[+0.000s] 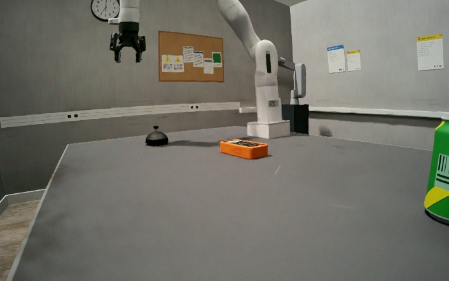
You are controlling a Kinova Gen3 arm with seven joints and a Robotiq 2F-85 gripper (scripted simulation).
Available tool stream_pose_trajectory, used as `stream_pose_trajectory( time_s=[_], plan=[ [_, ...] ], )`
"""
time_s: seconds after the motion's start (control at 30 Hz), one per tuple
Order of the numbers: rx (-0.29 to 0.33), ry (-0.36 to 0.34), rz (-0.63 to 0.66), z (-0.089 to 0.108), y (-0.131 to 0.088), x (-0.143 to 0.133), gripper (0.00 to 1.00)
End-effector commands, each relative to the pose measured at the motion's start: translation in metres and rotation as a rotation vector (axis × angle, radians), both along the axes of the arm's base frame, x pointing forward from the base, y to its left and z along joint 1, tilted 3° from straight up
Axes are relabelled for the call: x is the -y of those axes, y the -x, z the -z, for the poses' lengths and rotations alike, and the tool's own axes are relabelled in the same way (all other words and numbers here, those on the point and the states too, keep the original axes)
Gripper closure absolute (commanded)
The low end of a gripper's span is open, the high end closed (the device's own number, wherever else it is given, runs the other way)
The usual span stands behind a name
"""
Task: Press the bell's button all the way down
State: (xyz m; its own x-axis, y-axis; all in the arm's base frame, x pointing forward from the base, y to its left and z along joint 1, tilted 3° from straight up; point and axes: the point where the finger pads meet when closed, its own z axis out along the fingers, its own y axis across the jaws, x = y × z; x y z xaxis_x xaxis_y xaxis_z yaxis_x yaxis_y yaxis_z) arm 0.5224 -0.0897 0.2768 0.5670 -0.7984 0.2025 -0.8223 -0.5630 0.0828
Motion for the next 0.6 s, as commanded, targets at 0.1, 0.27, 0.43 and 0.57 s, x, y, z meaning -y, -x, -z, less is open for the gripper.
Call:
stream_pose_trajectory(
  time_s=[0.1,0.27,0.43,0.57],
  plan=[
    [-0.064,-0.025,-0.275,0.057,0.018,-0.003,0.0],
    [-0.093,-0.047,-0.469,0.09,0.033,-0.011,0.0],
    [-0.108,-0.065,-0.597,0.11,0.044,-0.017,0.0],
    [-0.121,-0.089,-0.752,0.133,0.059,-0.027,0.0]
  ],
)
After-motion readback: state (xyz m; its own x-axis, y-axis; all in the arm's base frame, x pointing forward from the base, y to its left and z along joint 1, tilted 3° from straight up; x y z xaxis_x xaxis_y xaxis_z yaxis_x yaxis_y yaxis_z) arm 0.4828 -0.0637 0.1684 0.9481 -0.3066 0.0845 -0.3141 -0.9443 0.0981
